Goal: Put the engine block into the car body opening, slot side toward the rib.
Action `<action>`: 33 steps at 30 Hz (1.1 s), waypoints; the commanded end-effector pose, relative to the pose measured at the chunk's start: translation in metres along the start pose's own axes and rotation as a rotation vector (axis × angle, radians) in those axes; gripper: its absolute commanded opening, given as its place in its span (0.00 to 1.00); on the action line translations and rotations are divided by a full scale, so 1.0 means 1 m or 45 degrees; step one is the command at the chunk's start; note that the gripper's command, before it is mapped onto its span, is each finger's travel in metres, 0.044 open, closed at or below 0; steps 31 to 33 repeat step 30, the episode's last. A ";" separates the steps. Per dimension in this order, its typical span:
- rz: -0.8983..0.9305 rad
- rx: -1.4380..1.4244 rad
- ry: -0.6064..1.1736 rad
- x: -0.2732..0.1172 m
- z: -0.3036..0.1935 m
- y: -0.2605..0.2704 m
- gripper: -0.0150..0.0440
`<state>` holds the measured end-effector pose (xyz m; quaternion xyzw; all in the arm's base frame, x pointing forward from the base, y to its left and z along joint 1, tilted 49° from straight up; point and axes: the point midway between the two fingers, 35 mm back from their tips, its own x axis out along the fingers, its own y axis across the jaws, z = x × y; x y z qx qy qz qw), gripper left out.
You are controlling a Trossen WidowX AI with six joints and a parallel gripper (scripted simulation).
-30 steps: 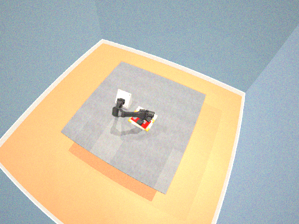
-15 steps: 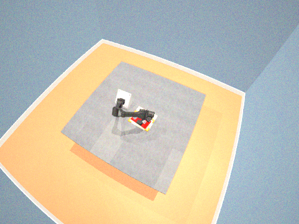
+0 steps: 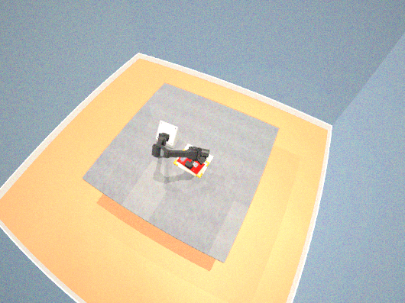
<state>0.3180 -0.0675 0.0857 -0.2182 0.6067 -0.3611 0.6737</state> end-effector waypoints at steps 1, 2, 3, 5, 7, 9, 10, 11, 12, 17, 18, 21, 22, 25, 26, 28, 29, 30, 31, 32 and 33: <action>0.001 0.006 -0.002 -0.002 0.001 0.000 0.82; 0.001 0.006 -0.002 -0.002 0.001 0.000 0.78; 0.001 0.006 -0.002 -0.002 0.001 0.000 0.73; 0.001 0.006 -0.002 -0.002 0.001 0.000 0.64; 0.001 0.006 -0.002 -0.002 0.001 0.000 0.56; 0.001 0.006 -0.002 -0.002 0.001 0.000 0.47; 0.001 0.006 -0.002 -0.002 0.001 0.000 0.42; 0.001 0.006 -0.002 -0.002 0.001 0.000 0.38; 0.001 0.006 -0.002 -0.002 0.001 0.000 0.33; 0.001 0.006 -0.002 -0.002 0.001 0.000 0.25; 0.001 0.006 -0.002 -0.002 0.001 0.000 0.25; 0.001 0.006 -0.002 -0.002 0.001 0.000 0.25; 0.001 0.006 -0.002 -0.002 0.001 0.000 0.25; 0.000 0.006 -0.002 -0.001 0.001 0.000 0.25; 0.001 0.006 -0.002 -0.002 0.001 0.000 0.25; 0.001 0.006 -0.002 -0.002 0.001 0.000 0.25; 0.001 0.006 -0.002 -0.002 0.001 0.000 0.25; 0.001 0.006 -0.002 -0.002 0.001 0.000 0.25; 0.001 0.006 -0.002 -0.002 0.001 0.000 0.25; 0.001 0.006 -0.002 -0.002 0.001 0.000 0.25; 0.001 0.006 -0.002 -0.002 0.001 0.000 0.25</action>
